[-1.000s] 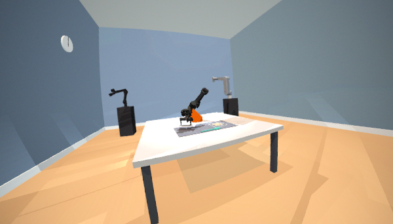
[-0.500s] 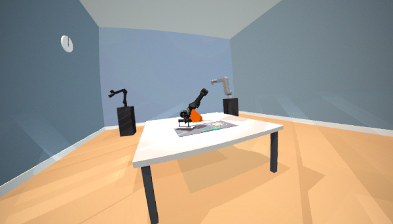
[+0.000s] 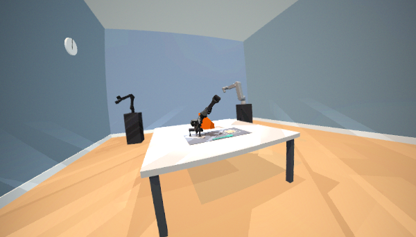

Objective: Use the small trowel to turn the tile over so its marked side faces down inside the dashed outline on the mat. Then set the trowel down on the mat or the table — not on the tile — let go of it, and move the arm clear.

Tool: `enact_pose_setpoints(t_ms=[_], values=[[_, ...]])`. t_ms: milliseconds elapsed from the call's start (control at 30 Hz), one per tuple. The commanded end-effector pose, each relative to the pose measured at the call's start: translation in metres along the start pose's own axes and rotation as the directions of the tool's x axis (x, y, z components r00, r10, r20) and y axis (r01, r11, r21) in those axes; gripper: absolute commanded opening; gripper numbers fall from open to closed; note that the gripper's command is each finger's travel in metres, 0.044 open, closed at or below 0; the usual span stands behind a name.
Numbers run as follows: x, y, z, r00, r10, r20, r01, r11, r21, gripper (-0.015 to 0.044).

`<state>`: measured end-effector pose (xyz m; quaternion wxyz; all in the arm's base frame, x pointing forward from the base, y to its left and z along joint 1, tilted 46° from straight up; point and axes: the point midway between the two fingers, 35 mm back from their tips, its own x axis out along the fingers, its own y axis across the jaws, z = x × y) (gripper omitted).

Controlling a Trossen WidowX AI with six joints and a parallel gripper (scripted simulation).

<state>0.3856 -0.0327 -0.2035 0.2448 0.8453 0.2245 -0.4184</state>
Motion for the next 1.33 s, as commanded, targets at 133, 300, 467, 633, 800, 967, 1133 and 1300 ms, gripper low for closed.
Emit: enact_pose_setpoints(t_ms=[133,300,467,633,800,967,1133,1300], values=[[0.002,0.003,0.000,1.000,0.015,0.000,-0.015,1.000,0.006,0.0131],[0.002,0.003,0.000,1.000,0.015,0.000,-0.015,1.000,0.006,0.0263],[0.002,0.003,0.000,1.000,0.015,0.000,-0.015,1.000,0.006,0.0300],[0.002,0.003,0.000,1.000,0.015,0.000,-0.015,1.000,0.006,0.0300],[-0.010,0.003,-0.001,1.000,0.014,0.001,-0.014,1.000,0.005,0.0300],[-0.027,0.004,-0.001,1.000,0.013,0.001,-0.013,1.000,0.003,0.0300],[-0.043,0.003,0.000,1.000,0.012,0.002,-0.012,1.000,0.000,0.0300],[-0.058,0.002,0.000,1.000,0.011,0.001,-0.011,1.000,0.000,0.0300]])
